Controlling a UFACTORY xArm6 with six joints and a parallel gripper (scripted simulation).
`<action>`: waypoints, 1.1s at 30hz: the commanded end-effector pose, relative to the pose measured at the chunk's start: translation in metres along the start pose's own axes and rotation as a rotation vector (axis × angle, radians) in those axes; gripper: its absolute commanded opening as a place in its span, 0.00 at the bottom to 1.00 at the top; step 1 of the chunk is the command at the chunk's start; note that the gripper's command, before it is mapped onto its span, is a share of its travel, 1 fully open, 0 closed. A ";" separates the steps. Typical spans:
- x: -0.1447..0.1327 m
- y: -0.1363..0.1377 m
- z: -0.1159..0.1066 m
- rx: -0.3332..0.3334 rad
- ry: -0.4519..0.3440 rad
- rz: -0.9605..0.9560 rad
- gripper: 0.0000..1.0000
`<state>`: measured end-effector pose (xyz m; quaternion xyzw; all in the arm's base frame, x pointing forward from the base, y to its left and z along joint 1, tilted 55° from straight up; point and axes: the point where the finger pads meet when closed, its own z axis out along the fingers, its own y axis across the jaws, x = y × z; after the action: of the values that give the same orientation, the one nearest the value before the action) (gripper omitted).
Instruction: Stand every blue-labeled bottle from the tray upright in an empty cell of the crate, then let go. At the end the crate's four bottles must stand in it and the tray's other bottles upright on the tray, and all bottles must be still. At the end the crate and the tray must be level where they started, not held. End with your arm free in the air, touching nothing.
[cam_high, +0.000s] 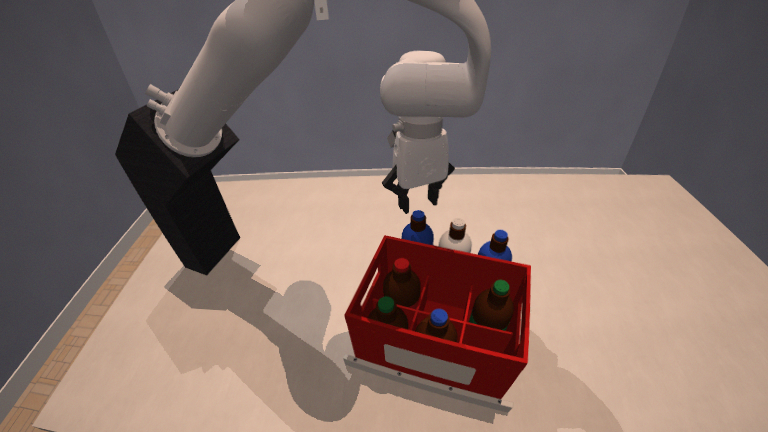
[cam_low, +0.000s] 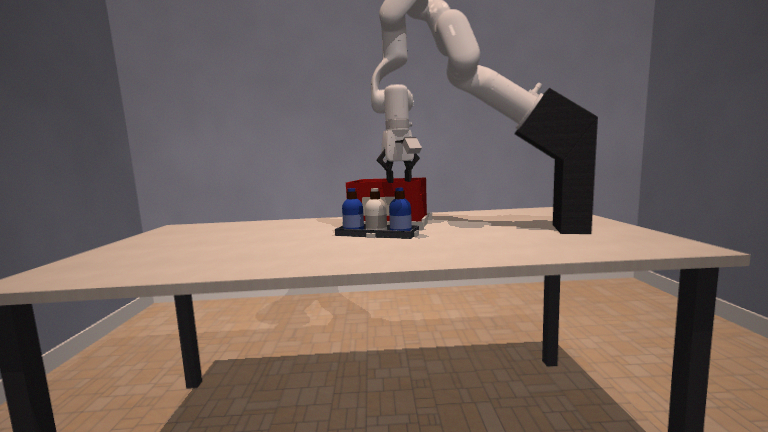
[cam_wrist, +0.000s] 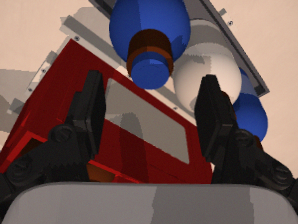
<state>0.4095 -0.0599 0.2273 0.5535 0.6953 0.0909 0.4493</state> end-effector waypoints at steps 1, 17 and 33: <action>0.000 0.001 0.000 -0.002 0.000 0.000 0.65; 0.000 0.001 0.003 -0.002 0.000 0.000 0.65; 0.000 0.001 0.017 -0.002 0.000 0.000 0.65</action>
<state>0.4195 -0.0650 0.2194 0.5538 0.6955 0.0904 0.4488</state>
